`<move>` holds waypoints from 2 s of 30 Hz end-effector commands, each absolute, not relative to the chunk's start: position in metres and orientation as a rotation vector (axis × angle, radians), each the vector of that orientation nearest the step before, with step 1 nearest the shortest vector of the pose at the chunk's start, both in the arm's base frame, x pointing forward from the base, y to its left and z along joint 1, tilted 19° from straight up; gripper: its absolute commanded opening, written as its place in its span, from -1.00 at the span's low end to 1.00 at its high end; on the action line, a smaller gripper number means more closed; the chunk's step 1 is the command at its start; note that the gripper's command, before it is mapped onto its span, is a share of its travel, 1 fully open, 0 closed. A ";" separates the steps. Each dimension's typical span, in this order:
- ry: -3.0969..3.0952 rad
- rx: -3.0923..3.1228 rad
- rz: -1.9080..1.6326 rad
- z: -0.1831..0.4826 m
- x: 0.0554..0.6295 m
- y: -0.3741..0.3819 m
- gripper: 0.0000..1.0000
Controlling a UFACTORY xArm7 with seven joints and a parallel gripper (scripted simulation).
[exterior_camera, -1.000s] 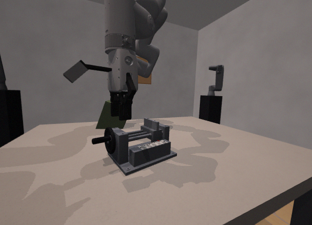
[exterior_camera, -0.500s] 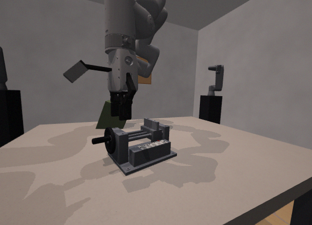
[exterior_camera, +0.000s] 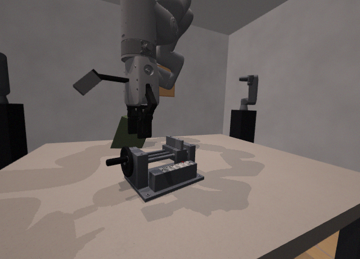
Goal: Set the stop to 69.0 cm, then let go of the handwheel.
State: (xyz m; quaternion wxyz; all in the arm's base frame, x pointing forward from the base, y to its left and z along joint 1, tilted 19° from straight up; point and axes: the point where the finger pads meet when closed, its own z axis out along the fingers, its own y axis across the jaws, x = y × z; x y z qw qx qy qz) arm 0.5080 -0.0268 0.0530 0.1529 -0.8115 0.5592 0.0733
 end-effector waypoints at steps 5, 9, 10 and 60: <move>1.605 -2.326 0.204 0.055 0.509 -0.028 0.13; 1.605 -2.326 0.204 0.055 0.509 -0.028 0.13; 1.605 -2.326 0.204 0.055 0.509 -0.028 0.13; 1.605 -2.326 0.204 0.030 0.498 -0.084 0.13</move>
